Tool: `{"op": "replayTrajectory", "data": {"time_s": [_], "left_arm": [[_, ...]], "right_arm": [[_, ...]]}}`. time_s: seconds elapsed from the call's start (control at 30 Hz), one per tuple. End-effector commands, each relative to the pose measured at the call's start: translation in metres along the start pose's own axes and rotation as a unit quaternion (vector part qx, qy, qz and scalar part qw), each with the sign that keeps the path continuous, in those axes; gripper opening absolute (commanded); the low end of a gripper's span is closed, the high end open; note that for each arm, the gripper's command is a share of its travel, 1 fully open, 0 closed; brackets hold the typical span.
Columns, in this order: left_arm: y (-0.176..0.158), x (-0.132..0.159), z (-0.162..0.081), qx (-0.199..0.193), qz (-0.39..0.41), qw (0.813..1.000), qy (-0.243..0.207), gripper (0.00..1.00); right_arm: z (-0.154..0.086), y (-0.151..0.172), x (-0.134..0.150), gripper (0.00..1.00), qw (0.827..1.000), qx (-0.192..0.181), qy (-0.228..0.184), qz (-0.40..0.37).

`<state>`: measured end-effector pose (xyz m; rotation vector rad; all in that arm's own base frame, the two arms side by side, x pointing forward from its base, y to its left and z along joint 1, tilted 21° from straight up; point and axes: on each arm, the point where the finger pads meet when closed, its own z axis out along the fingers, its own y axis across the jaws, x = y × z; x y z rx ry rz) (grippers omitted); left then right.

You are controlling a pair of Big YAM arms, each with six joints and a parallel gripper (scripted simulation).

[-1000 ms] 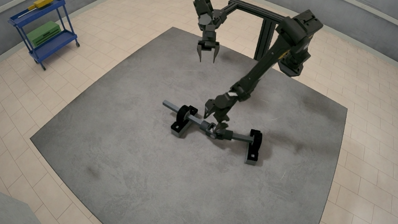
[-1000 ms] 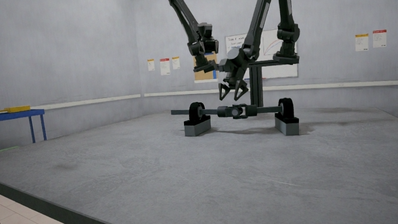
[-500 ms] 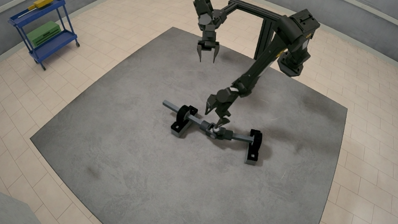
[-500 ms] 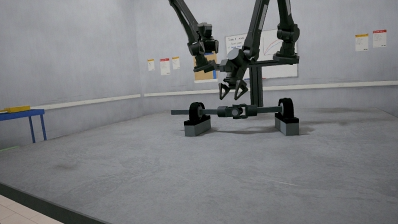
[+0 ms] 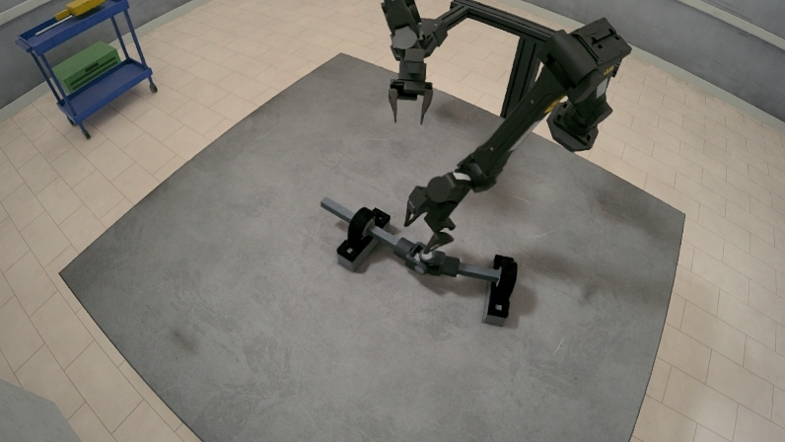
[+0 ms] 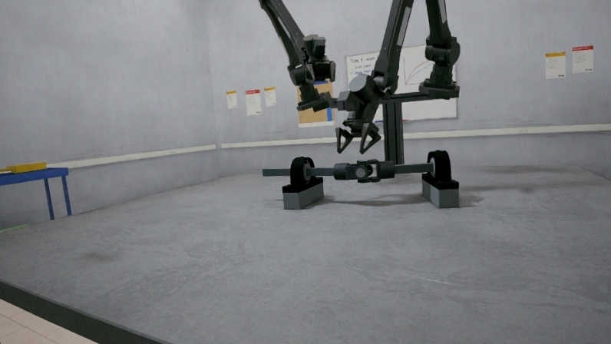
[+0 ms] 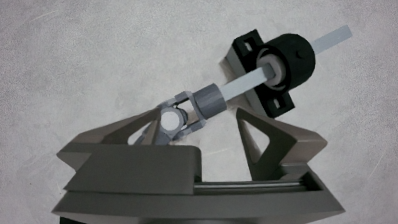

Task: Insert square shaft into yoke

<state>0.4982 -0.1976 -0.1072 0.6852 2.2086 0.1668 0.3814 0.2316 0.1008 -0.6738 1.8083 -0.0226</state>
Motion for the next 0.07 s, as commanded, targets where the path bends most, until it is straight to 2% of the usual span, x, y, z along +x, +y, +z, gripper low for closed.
{"op": "replayTrajectory", "data": {"time_s": [0.0, 0.03], "left_arm": [[0.0029, -0.0087, 0.0013, -0.004, -0.01, 1.0, -0.011, 1.0], [0.0029, -0.0087, 0.0013, -0.004, -0.01, 1.0, -0.011, 1.0]], "right_arm": [[0.0016, 0.0004, -0.0029, 0.64, 1.0, 0.001, -0.005, 0.009], [0.0016, 0.0004, -0.0029, 0.64, 1.0, 0.001, -0.005, 0.009]]}}
